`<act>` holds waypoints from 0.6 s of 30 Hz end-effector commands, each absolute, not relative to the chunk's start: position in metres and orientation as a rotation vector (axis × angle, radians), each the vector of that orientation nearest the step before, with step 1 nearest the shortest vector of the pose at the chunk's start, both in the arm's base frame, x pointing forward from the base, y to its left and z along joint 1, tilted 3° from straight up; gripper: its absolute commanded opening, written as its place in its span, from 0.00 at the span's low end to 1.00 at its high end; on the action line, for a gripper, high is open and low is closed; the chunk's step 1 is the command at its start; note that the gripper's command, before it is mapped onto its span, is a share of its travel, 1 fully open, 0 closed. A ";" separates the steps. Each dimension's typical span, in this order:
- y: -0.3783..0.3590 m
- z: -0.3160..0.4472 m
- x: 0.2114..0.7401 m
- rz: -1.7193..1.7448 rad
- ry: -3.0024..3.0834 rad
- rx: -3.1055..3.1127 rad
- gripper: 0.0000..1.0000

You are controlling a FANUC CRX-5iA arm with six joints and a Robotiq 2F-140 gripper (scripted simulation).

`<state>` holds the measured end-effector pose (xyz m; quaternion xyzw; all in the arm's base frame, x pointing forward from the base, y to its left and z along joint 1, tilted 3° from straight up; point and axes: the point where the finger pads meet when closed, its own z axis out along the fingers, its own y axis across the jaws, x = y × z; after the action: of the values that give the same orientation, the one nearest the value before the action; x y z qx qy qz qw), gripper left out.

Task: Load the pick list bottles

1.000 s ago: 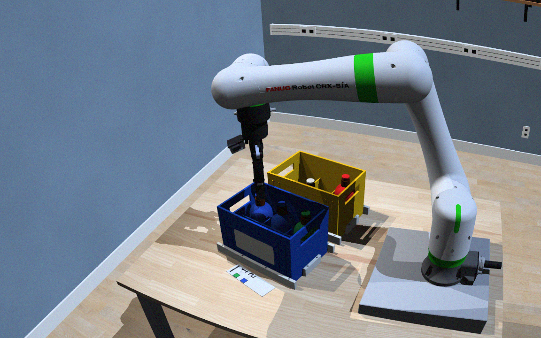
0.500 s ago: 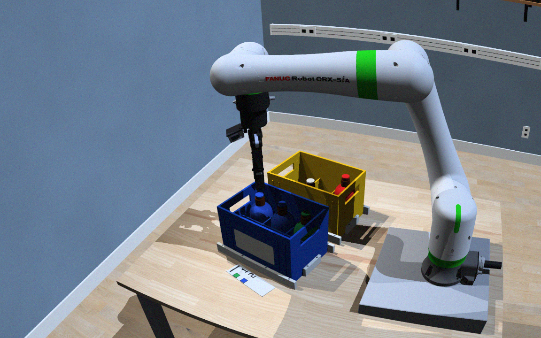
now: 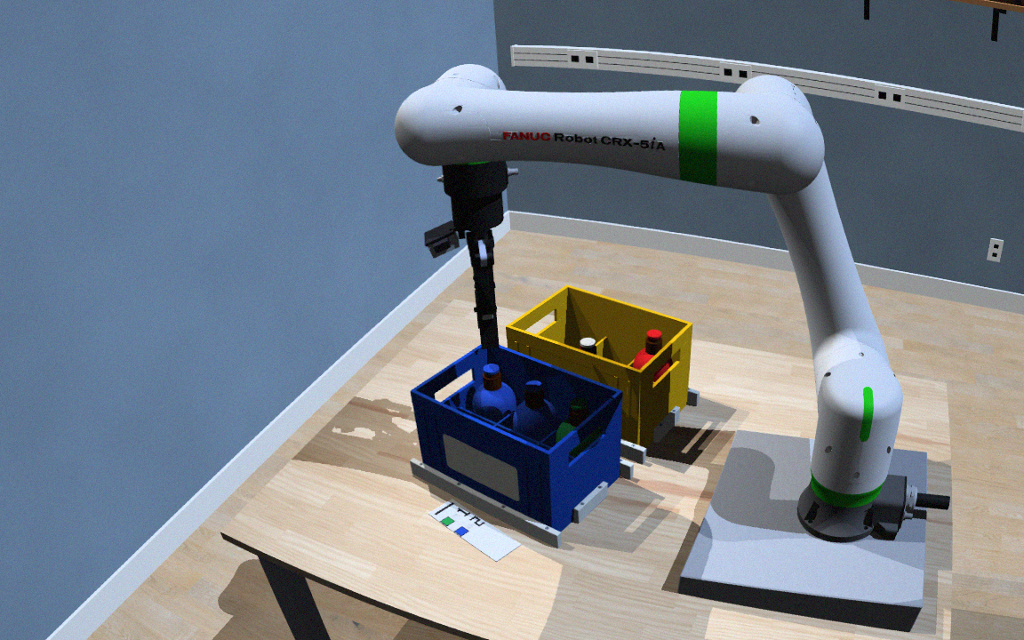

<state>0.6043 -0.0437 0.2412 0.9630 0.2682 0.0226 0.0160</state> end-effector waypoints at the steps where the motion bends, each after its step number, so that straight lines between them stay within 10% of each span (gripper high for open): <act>1: -0.031 0.246 0.596 0.073 0.833 2.994 0.44; 18: 0.029 0.262 0.555 0.073 0.833 2.994 0.44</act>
<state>0.5608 0.0200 0.2579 0.9630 0.2681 0.0221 0.0160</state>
